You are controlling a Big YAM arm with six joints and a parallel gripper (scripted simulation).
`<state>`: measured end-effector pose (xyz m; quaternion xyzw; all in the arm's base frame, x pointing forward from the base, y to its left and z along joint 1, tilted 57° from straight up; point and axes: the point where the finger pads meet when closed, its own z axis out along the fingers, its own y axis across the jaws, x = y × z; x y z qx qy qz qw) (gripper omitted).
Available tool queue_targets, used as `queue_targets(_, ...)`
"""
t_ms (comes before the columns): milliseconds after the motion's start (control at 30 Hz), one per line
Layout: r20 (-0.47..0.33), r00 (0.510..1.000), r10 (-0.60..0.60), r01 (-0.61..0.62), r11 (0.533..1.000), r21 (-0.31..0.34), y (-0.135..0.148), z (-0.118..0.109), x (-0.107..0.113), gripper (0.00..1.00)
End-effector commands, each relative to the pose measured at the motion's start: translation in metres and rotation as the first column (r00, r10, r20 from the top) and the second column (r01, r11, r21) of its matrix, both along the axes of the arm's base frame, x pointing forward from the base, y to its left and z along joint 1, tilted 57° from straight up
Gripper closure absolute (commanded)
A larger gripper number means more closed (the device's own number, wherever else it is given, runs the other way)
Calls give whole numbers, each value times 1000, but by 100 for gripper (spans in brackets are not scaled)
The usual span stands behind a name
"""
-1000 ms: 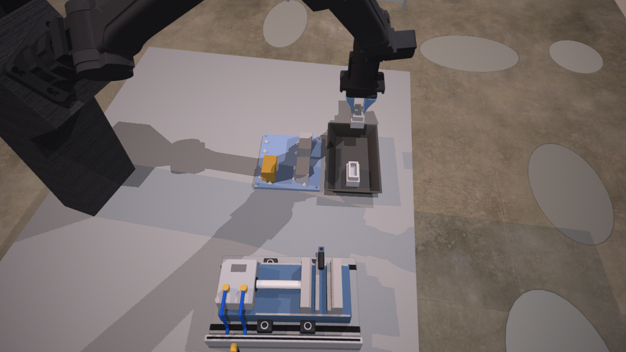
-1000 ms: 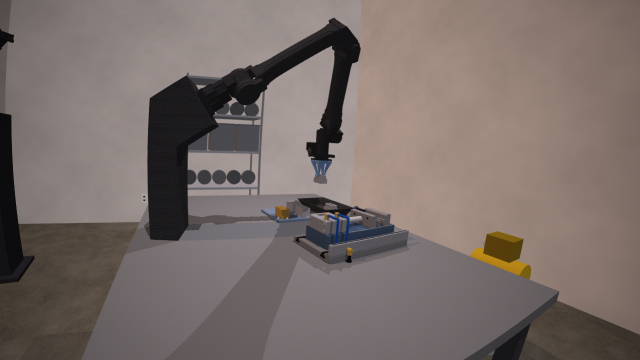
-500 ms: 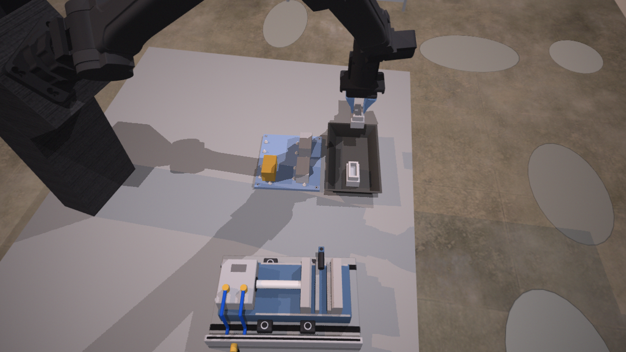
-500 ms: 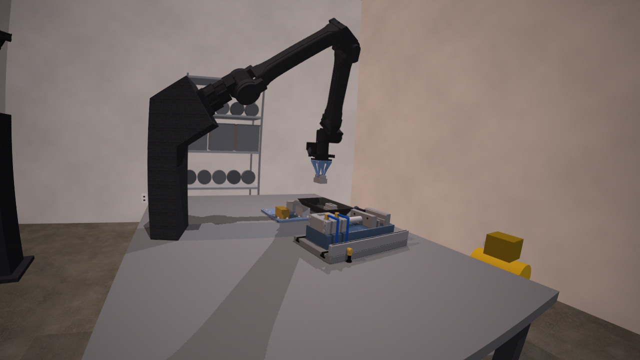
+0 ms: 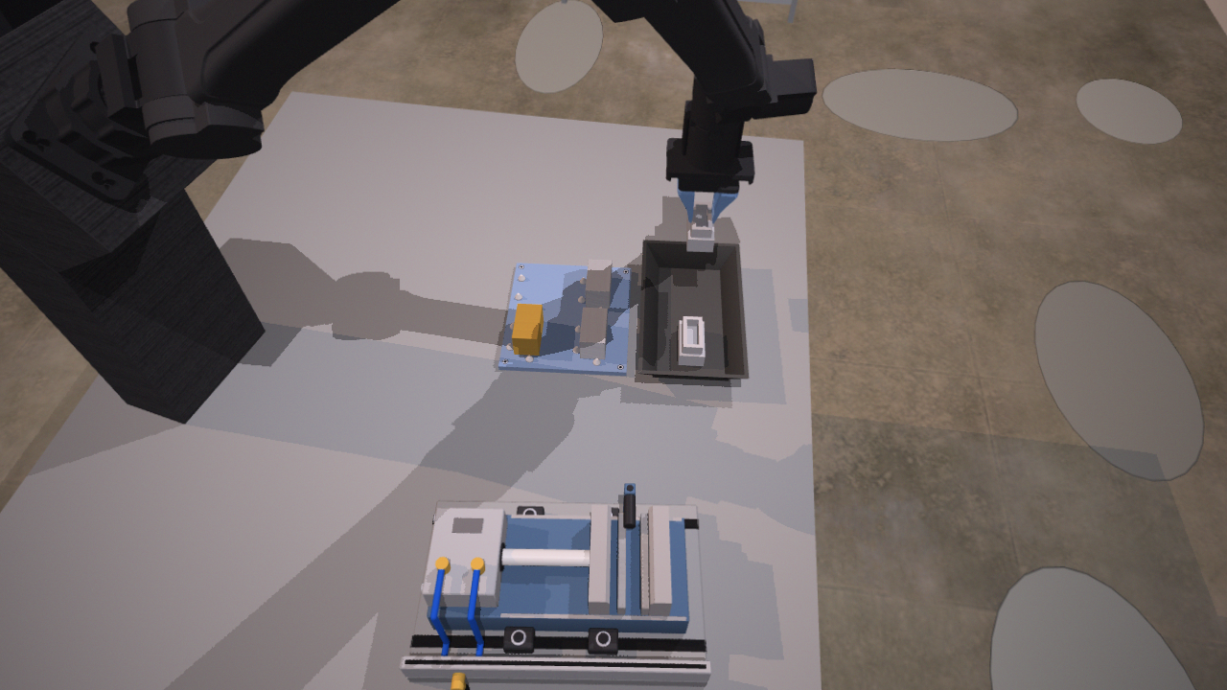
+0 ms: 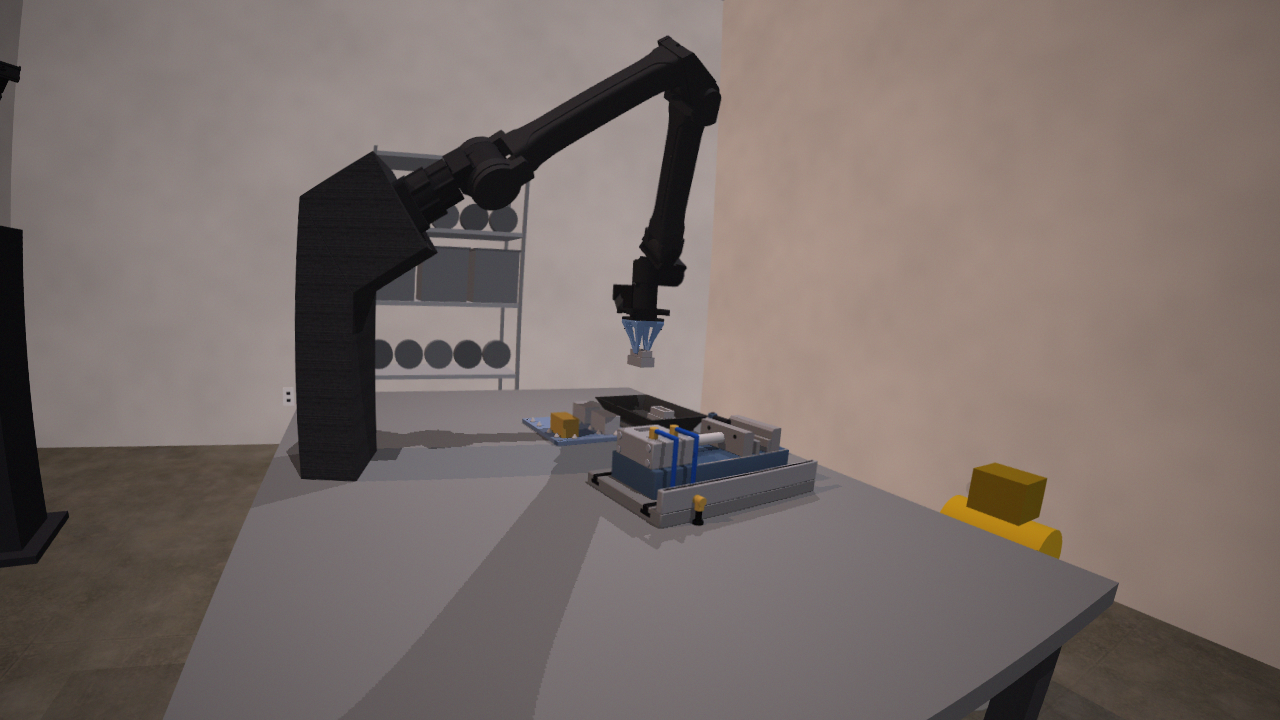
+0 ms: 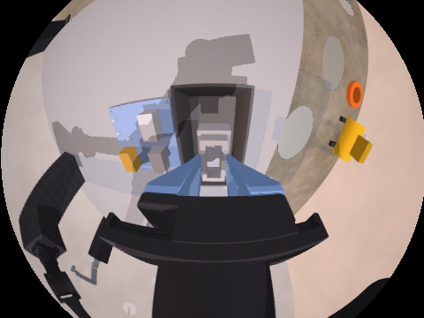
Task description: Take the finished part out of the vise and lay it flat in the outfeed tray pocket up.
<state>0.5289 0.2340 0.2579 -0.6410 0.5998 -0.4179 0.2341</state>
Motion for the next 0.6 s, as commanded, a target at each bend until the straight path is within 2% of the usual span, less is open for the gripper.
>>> queue_targets(0, 10, 1000, 30, -30, 999, 14, 17, 11, -13, 100)
queue_targets(567, 14, 999, 31, -31, 999, 16, 18, 13, -14, 100)
